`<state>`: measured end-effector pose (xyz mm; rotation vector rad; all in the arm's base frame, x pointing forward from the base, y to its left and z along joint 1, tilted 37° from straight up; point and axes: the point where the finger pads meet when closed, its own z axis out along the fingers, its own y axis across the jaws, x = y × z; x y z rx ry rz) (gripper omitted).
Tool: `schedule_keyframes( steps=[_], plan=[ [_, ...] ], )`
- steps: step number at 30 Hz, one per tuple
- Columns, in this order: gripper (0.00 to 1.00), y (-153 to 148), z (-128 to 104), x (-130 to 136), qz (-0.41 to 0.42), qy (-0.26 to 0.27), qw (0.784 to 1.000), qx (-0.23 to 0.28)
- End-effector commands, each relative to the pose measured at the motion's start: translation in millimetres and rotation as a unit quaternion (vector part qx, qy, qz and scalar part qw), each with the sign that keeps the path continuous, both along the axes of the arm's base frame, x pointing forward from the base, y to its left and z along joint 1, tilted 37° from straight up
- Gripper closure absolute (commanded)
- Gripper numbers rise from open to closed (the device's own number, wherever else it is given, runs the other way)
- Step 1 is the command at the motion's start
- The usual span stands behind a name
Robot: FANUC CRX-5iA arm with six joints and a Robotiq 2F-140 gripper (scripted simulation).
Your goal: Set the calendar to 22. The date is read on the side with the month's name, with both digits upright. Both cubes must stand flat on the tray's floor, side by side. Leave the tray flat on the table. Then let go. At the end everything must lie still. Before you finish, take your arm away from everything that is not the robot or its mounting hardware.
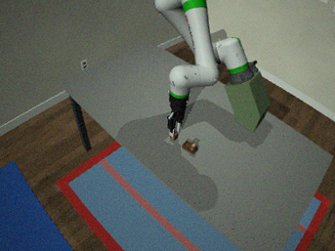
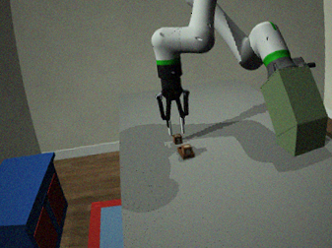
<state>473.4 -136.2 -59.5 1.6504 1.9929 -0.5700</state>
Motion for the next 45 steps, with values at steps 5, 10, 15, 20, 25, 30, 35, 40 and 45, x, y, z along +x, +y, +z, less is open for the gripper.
schedule_keyframes(
  steps=[5,10,15,20,25,30,35,40,45],
  plan=[
    [0.71,0,0,0,0.000,0.000,1.000,0.000],
    [0.71,-1,-2,0,0.000,0.000,1.000,0.000],
    [0.71,-6,-8,1,0.000,0.000,1.000,0.000],
    [0.71,-11,-15,2,0.000,0.000,1.000,0.000],
    [0.71,-14,-19,3,0.000,0.000,1.000,0.000],
    [0.71,-17,-23,3,0.000,0.000,1.000,0.000],
    [0.71,-18,-24,3,0.000,0.000,1.000,0.000],
    [0.71,-18,-24,3,0.000,0.000,1.000,0.000],
    [0.71,-18,-24,3,0.000,0.000,1.000,0.000]
  ],
)
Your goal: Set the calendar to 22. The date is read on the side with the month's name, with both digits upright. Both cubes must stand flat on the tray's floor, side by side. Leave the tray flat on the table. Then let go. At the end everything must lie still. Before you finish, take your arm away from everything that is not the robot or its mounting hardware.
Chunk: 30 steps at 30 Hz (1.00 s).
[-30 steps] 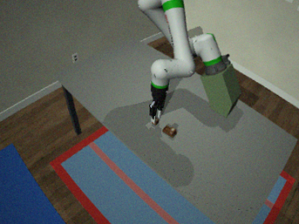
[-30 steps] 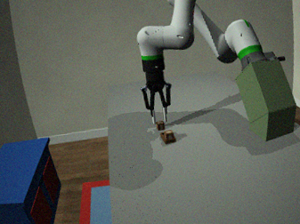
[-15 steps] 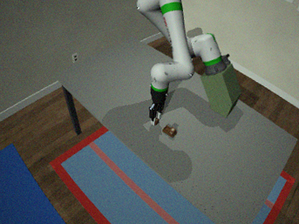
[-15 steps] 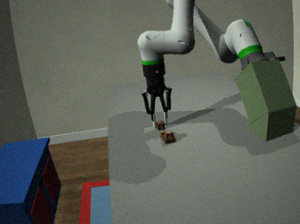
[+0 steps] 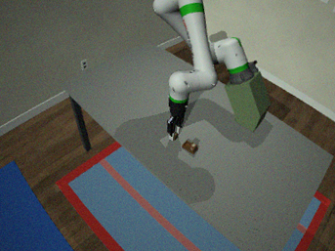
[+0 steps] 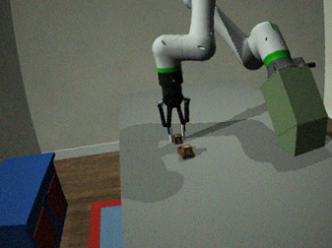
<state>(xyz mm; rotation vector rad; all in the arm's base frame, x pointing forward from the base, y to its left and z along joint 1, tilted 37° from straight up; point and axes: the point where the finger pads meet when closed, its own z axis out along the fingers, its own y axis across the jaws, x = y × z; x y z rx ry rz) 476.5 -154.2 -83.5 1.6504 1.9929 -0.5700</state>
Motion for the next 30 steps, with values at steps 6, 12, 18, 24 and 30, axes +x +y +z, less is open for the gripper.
schedule_keyframes(
  steps=[6,12,18,24,30],
  plan=[
    [0.71,0.2,0.1,0.1,0.000,0.000,1.000,0.000],
    [0.71,0.2,0.1,0.1,0.000,0.000,1.000,0.000],
    [0.71,0.2,0.1,0.1,0.000,0.000,1.000,0.000],
    [0.71,0.2,0.1,0.1,0.000,0.000,1.000,0.000],
    [0.83,0.2,0.1,0.1,0.000,0.000,1.000,0.000]
  ],
)
